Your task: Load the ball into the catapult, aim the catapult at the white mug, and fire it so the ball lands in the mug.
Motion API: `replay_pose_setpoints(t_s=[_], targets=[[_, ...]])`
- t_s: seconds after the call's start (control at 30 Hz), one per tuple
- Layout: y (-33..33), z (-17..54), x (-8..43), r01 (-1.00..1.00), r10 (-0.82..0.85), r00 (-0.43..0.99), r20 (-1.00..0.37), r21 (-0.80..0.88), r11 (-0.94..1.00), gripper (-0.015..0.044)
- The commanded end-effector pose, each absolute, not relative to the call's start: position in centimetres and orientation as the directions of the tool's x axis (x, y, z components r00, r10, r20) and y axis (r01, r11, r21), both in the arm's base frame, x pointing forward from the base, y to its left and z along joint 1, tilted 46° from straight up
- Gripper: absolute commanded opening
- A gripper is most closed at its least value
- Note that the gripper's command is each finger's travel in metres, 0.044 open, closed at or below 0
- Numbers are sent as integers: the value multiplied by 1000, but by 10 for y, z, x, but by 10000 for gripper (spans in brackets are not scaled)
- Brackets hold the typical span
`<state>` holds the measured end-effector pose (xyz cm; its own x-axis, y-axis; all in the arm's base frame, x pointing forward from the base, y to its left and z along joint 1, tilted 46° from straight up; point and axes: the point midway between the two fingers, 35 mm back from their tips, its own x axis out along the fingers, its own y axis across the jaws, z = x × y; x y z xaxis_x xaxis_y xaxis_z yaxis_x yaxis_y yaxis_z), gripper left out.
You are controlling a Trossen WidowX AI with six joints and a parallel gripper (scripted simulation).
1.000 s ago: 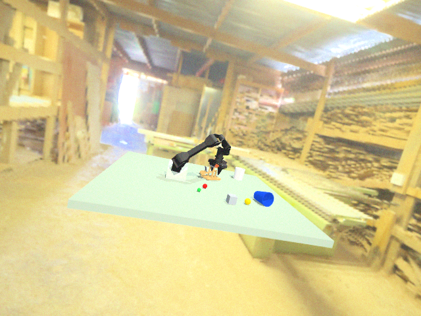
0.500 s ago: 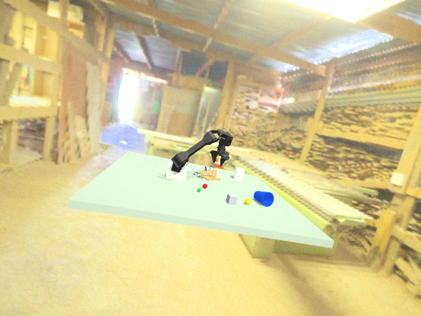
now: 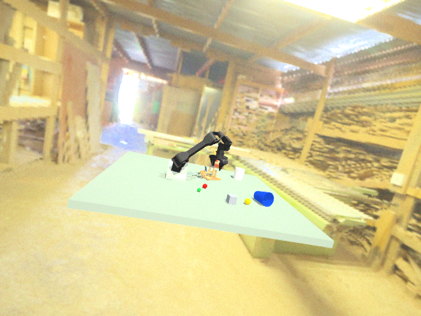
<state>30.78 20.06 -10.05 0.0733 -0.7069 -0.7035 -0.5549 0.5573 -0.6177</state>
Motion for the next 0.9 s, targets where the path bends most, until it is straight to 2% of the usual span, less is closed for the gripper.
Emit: replay_pose_setpoints(t_s=[0.0,0.87], targets=[[199,-104,308,-558,-704,84,-705,-619,552,440],[169,-134,311,-558,-705,85,-704,-620,552,440]])
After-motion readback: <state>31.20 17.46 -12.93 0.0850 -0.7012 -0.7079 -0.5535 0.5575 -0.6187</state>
